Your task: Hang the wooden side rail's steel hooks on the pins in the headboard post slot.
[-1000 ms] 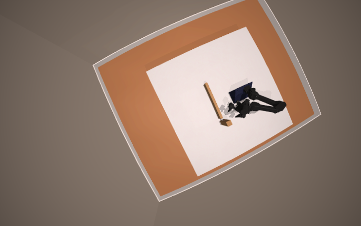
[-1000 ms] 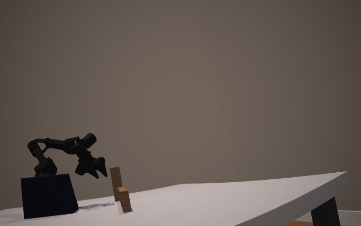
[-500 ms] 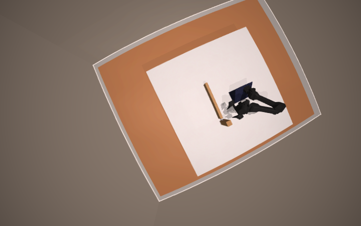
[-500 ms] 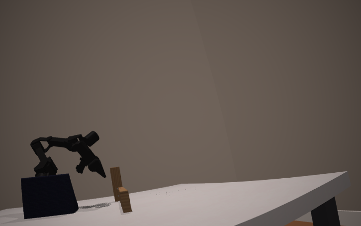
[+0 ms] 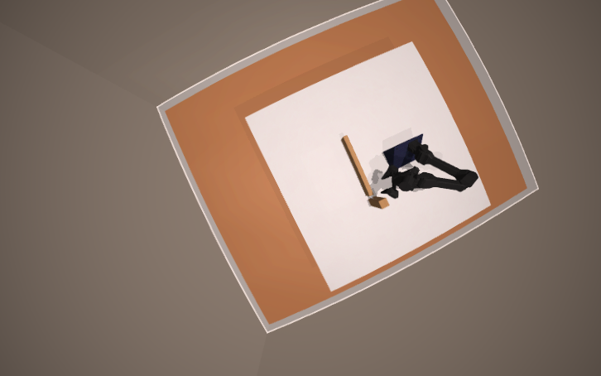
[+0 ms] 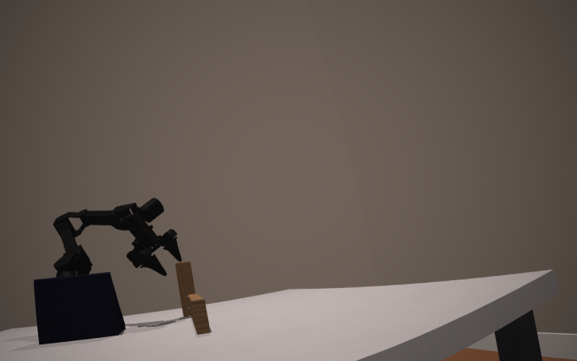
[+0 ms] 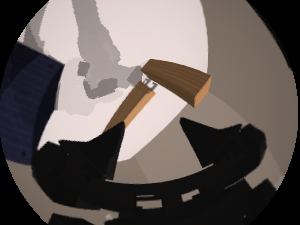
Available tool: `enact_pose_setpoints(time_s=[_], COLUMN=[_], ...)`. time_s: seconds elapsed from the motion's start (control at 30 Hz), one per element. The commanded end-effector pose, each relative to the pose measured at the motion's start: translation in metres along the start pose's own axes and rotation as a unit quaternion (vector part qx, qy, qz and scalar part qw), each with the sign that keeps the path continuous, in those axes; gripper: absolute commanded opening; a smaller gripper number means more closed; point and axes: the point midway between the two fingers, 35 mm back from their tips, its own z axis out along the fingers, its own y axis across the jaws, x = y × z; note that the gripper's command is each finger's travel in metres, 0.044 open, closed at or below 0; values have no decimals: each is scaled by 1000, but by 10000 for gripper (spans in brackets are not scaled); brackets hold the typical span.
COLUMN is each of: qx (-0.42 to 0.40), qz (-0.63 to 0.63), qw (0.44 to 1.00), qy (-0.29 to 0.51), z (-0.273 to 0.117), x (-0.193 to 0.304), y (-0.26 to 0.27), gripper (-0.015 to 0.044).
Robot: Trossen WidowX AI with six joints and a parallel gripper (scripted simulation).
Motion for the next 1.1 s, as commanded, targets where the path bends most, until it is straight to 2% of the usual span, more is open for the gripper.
enact_pose_setpoints(time_s=[0.0,0.23,0.47,0.73,0.83,1.07], qx=[-8,-30,-53,-73,-38,-62], qz=[116,368,600,809,859,959], qw=[993,929,798,581,506,263], qy=[6,11,23,50,71,84], z=[1,2,3,4,-1,3], x=[5,9,12,14,34,25], y=[-5,-8,-8,-8,-20,-21], gripper=[440,440,440,440,440,440])
